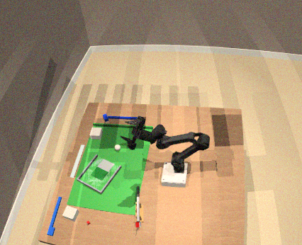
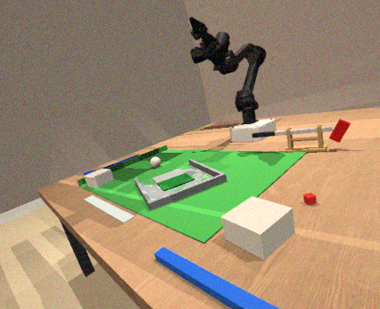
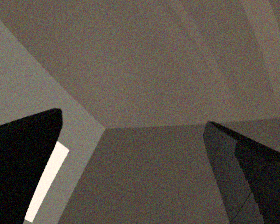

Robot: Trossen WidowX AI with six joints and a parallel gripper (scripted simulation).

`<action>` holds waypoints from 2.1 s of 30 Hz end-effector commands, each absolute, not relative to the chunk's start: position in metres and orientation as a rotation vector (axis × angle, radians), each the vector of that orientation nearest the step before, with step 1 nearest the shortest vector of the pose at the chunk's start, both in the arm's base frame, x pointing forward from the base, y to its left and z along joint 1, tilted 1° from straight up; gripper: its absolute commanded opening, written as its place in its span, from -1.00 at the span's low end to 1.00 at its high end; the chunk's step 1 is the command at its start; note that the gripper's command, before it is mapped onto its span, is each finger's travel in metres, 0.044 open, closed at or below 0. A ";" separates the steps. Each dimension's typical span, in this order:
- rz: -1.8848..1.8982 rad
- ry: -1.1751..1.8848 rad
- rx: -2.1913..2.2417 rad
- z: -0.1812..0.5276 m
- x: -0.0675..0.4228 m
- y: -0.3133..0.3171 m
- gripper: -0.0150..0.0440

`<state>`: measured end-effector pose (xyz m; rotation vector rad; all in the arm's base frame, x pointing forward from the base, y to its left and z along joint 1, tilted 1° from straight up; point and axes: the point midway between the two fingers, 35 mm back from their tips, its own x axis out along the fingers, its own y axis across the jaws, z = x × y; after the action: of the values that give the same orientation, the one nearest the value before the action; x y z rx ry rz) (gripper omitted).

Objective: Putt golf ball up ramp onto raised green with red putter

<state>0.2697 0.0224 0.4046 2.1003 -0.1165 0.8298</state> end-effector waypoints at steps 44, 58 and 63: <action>1.051 0.911 -0.758 0.099 0.286 0.178 1.00; 1.435 0.917 -1.100 0.080 0.248 0.183 1.00; 1.435 0.917 -1.100 0.080 0.248 0.183 1.00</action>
<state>0.2529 0.1809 0.0811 -1.0401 0.9284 1.3536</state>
